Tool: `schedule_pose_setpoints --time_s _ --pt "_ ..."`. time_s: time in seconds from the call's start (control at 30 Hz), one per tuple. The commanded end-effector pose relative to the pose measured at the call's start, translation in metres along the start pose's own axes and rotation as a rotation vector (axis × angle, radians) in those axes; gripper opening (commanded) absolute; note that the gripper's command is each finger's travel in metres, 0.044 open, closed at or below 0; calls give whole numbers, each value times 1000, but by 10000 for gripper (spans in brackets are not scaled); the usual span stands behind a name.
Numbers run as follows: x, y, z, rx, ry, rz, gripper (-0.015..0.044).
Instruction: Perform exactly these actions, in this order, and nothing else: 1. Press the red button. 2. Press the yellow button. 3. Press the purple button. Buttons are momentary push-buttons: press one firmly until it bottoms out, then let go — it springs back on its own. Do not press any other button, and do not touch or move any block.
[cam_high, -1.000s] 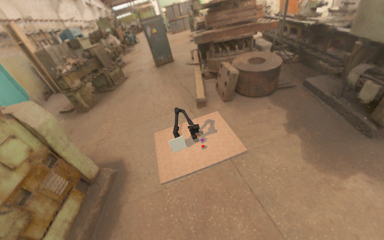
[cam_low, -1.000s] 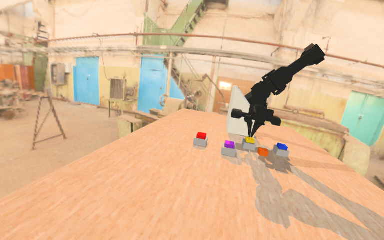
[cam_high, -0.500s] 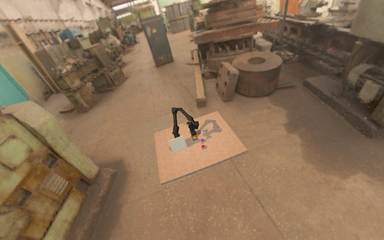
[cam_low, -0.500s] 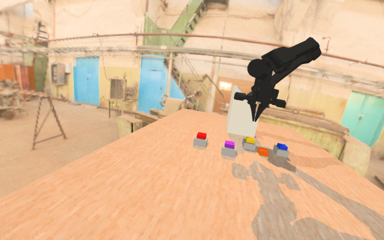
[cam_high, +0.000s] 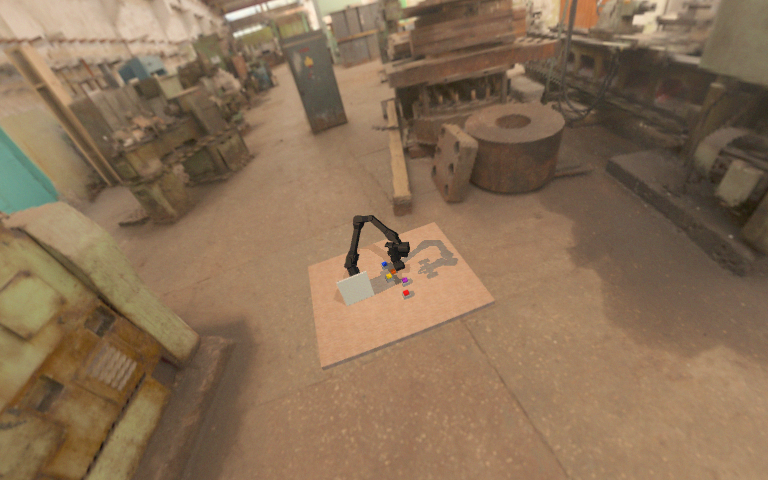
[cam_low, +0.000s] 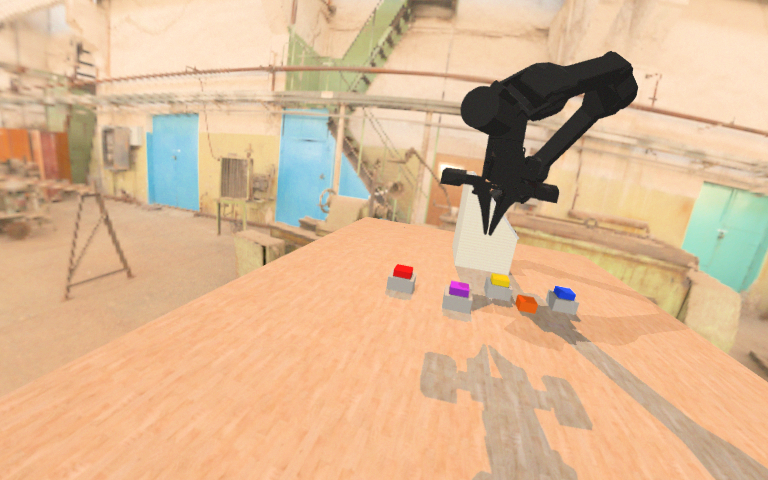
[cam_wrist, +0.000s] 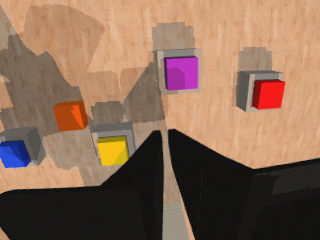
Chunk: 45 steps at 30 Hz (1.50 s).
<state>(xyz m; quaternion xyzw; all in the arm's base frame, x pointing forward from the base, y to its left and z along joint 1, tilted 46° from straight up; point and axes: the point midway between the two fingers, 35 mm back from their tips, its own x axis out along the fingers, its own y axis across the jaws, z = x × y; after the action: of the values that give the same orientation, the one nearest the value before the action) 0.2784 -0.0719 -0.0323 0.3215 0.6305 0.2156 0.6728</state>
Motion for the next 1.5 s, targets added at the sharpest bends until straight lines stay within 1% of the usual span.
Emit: schedule_pose_setpoints --time_s 0.0,0.2,0.23,0.3,0.37,0.6,1.27,1.47 --pt "5 -29 20 1 9 1 20" --pt "9 -29 21 1 9 1 20" --pt "19 -30 21 1 8 1 20" --pt "54 -29 21 1 8 2 20" --pt "67 -28 20 1 9 4 20" --pt "68 -28 20 1 9 4 20" --pt "100 -28 19 1 9 6 20" --pt "103 -28 19 1 9 6 20"
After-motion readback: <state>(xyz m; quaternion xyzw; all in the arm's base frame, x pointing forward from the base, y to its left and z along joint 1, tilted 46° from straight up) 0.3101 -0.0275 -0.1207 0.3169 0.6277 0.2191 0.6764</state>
